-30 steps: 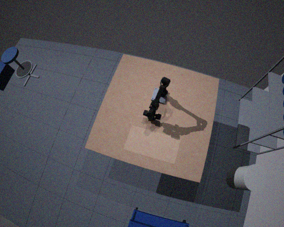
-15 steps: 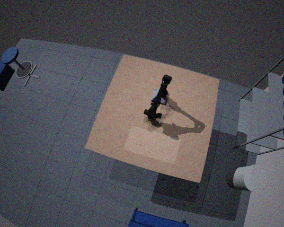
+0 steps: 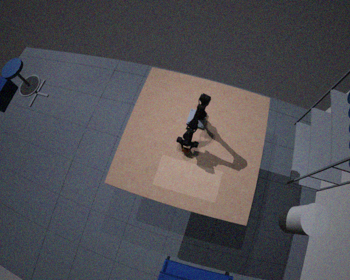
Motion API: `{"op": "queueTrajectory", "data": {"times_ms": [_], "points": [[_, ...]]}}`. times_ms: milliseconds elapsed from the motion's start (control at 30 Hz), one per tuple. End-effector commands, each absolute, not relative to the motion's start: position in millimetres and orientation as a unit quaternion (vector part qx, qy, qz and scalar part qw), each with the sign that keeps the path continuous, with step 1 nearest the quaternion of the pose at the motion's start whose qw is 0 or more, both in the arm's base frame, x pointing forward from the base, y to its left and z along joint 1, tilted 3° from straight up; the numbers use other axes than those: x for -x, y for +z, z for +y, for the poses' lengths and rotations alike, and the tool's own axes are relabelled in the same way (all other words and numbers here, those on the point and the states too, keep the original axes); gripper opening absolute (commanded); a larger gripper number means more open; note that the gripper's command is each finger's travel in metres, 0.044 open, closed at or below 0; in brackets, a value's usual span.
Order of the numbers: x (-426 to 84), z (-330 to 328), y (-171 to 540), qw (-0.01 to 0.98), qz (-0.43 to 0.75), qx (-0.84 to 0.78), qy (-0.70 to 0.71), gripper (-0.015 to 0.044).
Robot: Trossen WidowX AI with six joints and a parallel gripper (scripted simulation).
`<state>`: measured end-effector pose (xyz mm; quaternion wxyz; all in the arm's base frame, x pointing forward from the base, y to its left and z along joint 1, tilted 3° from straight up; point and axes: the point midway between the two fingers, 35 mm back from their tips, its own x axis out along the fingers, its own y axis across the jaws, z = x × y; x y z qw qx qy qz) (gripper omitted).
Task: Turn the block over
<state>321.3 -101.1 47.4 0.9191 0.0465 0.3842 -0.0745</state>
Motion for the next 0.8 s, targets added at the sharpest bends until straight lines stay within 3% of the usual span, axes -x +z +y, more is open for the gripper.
{"op": "queueTrajectory", "data": {"times_ms": [0, 767], "points": [[-324, -102, 36, 0.929, 0.36, -0.049, -0.075, 0.0], [-317, -99, 23, 0.971, 0.221, -0.036, -0.08, 0.0]]}}
